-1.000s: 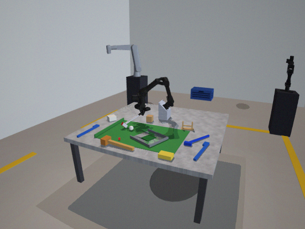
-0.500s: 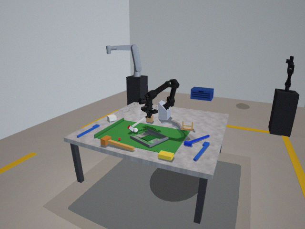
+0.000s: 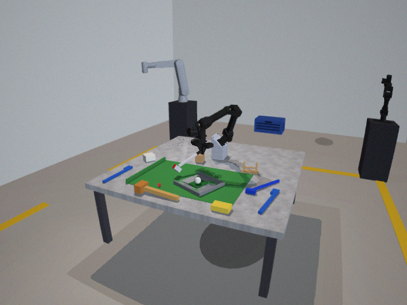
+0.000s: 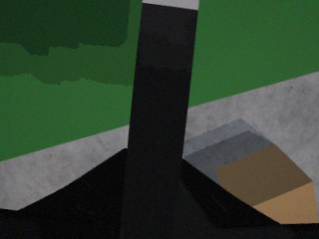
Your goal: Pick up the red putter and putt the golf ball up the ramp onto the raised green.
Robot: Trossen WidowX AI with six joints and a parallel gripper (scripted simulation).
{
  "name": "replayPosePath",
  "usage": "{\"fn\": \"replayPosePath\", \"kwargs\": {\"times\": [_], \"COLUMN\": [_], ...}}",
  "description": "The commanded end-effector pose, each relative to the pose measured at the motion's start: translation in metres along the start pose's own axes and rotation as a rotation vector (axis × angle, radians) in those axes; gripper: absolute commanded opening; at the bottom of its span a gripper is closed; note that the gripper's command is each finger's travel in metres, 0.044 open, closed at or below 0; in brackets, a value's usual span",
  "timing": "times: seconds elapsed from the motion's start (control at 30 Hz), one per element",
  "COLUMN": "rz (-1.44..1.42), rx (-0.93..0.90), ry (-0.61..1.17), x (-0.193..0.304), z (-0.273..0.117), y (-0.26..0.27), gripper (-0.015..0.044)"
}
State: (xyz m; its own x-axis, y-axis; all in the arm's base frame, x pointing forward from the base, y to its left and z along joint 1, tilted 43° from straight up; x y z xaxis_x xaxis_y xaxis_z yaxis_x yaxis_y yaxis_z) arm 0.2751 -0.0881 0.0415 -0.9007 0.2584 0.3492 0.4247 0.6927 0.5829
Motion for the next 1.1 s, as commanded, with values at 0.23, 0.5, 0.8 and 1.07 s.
{"fn": "replayPosePath", "kwargs": {"times": [0.23,0.5,0.8,1.07], "rz": [-0.004,-0.004,-0.004,-0.004], "rx": [-0.002,-0.002,-0.002,-0.002], "ry": [-0.019,-0.019,-0.019,-0.019], "x": [-0.0001,-0.0001,-0.0001,-0.0001], "z": [-0.0233,-0.0233,-0.0233,-0.0233], "y": [0.0004,0.0004,0.0004,0.0004], "gripper": [0.0000,0.0000,0.0000,0.0000]}}
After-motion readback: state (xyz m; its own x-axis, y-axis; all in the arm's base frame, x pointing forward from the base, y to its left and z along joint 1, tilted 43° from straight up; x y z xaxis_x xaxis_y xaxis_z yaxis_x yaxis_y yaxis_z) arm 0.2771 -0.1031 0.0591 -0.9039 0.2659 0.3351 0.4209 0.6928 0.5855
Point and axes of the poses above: the point midway between the two fingers, 35 mm back from their tips, its own z axis out along the fingers, its own y axis across the jaws, x = y × z, the point moved 10 cm from there along -z, back along the fingers, and after that the axes turned 6 degrees about z, right-handed, at the moved point
